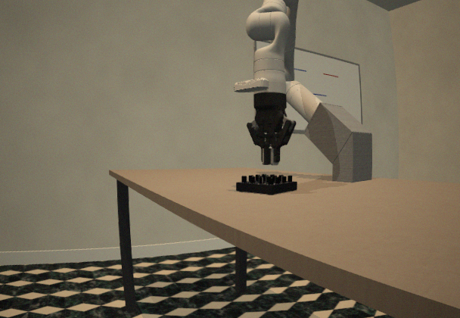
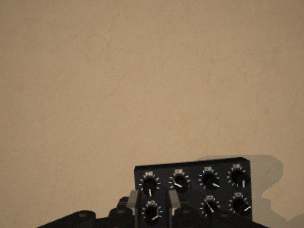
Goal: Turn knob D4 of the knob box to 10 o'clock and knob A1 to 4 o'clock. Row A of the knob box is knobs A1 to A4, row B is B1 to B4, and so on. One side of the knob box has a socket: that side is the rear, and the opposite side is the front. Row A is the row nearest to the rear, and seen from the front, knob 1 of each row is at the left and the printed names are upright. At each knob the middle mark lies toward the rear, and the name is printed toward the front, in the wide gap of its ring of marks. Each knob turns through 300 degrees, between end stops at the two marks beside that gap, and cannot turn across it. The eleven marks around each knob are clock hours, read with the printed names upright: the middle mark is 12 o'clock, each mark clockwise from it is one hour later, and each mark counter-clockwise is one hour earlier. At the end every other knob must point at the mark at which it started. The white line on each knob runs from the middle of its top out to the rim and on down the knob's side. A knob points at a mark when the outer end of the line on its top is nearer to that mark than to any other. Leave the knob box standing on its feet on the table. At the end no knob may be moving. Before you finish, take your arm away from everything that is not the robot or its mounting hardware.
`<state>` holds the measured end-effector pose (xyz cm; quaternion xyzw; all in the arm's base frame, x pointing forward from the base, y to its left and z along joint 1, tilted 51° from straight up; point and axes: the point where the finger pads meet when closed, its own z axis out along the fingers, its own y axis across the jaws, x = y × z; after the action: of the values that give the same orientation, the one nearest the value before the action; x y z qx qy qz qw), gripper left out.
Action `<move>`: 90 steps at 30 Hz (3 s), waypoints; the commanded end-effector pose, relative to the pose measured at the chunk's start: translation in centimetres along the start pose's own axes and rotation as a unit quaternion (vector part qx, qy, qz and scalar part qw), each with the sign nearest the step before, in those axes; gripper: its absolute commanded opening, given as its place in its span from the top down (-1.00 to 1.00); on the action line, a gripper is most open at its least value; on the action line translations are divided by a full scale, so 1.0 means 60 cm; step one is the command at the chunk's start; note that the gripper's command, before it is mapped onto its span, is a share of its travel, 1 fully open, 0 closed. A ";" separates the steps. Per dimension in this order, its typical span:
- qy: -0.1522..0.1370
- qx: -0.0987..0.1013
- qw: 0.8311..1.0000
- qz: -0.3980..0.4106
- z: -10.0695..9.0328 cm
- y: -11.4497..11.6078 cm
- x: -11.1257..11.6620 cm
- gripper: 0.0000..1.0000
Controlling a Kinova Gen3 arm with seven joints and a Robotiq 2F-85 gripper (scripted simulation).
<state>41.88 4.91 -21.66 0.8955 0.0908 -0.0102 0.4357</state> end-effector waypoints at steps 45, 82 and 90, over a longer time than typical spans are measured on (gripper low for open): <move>-0.001 -0.028 0.794 0.608 0.000 0.027 -0.014 0.62; 0.004 -0.005 0.322 0.947 -0.026 0.007 -0.003 0.62; 0.002 0.000 0.266 0.964 -0.031 0.002 -0.001 0.62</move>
<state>41.71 6.08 -20.42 0.3307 -0.8364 0.4171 0.1307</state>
